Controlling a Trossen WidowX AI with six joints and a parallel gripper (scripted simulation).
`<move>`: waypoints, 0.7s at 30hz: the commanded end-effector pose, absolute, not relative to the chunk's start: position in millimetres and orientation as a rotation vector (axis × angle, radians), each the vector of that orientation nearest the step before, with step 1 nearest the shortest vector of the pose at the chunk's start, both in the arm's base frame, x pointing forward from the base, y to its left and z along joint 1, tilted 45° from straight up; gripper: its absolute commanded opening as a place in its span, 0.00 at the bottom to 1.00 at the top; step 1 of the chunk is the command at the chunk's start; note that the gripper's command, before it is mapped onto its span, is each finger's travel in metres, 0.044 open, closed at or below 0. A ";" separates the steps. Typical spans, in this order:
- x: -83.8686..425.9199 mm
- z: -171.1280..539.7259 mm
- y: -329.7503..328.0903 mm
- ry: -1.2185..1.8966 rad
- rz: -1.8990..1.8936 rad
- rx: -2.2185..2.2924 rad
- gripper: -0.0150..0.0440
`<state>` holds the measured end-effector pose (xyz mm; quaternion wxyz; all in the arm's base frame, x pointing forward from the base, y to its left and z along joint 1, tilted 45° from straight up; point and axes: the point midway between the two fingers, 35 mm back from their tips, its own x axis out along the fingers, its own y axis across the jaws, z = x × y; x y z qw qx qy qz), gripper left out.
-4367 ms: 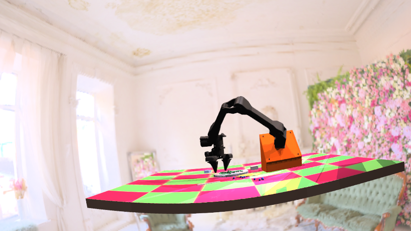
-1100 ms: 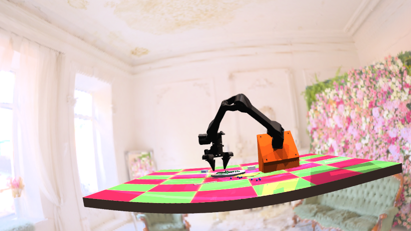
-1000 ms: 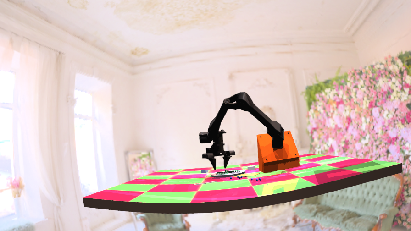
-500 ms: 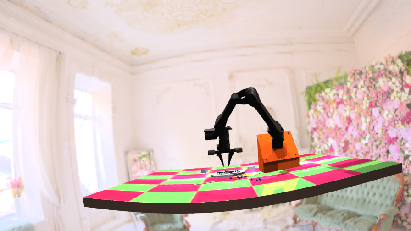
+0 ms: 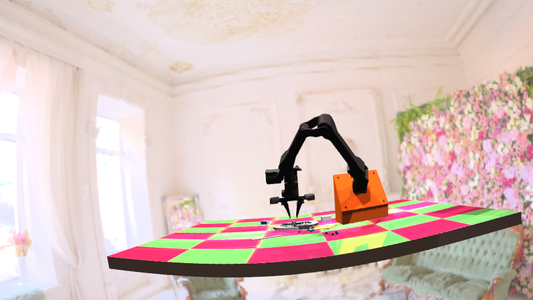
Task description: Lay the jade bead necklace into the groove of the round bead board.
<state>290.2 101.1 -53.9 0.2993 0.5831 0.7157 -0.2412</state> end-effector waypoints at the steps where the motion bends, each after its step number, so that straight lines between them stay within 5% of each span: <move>1: 289.7 -56.6 103.9 1.900 -0.641 1.550 0.46; 21: 282.1 -75.2 122.1 1.911 -0.651 1.555 0.46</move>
